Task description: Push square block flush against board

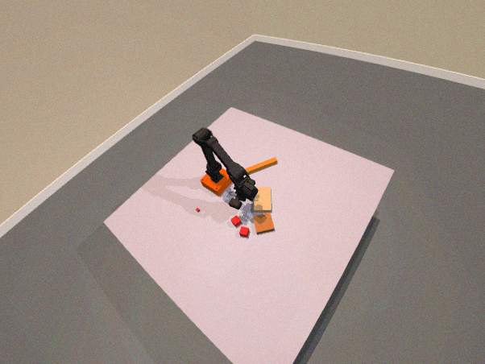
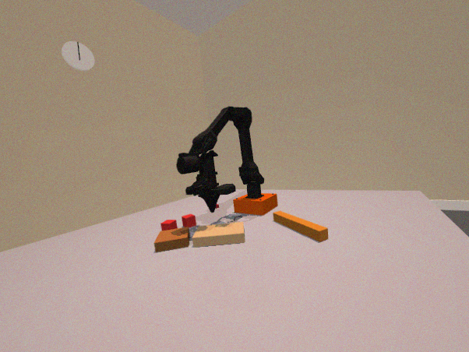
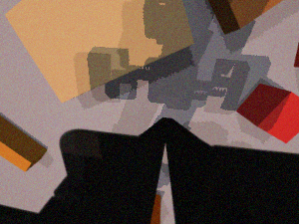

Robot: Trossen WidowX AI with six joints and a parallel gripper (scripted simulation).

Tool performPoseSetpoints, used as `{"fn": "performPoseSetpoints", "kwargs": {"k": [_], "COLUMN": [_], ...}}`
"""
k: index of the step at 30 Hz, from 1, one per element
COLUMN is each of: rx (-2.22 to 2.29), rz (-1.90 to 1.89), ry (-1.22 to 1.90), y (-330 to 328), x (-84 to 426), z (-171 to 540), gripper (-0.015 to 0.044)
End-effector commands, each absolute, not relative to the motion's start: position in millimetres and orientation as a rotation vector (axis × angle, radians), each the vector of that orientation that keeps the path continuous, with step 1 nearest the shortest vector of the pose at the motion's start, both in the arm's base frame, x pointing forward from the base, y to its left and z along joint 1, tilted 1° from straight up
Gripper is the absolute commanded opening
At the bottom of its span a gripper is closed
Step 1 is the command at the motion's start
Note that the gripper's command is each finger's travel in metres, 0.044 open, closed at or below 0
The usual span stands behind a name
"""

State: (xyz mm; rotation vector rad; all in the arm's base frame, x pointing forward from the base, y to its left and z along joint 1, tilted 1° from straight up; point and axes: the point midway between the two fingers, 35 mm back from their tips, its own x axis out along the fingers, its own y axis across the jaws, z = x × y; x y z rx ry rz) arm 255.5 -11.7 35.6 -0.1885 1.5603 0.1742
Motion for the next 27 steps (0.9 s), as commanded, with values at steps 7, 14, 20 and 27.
{"fn": "performPoseSetpoints", "kwargs": {"k": [7, 14, 20, 27], "rx": [-0.302, -0.484, -0.547, -0.547], "rz": [0.326, 0.494, 0.553, 0.553], "ry": [1.548, 1.501, 1.481, 1.481], "y": [59, 139, 169, 170], "x": [298, 326, 330, 332], "z": [42, 42, 40, -15], "gripper": [0.0, 0.0, 0.0, 0.0]}}
